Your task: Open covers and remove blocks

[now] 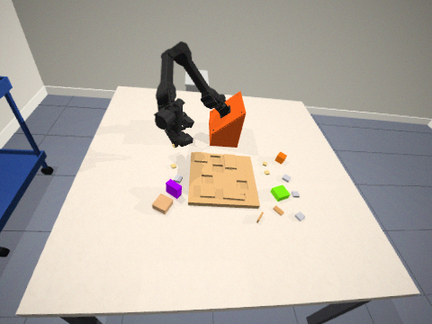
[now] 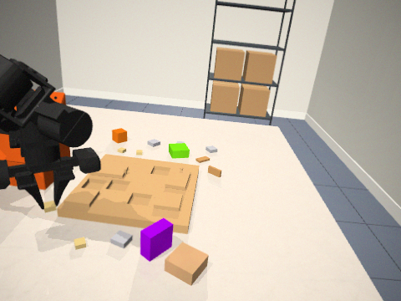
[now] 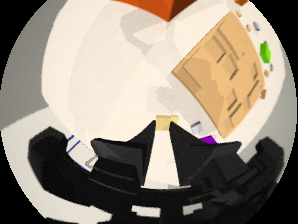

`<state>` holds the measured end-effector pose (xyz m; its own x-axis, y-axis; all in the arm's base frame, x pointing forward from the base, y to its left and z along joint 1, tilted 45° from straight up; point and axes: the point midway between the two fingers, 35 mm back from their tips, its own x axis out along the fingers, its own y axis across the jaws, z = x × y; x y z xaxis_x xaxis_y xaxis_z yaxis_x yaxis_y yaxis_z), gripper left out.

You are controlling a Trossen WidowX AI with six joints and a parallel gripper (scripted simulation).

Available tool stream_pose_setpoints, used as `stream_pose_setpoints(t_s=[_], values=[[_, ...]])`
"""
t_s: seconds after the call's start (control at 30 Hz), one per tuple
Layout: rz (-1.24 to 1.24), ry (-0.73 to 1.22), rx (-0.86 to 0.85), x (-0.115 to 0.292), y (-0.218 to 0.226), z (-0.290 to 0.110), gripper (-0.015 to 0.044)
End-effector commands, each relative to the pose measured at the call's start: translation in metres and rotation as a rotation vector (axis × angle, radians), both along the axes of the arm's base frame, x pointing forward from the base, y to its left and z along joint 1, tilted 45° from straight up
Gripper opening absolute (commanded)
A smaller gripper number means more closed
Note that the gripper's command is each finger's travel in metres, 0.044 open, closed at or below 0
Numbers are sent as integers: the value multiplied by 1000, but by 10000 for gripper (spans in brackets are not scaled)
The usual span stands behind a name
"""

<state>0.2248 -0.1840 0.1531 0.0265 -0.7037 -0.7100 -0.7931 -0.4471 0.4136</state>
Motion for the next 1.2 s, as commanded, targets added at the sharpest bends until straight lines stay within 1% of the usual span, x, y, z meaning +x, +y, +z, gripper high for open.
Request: stream_pose_setpoints(t_s=[0.0,1.17], values=[[5,6,5,1,-3,-6,80],[6,6,-1,0,-45,-46,80]])
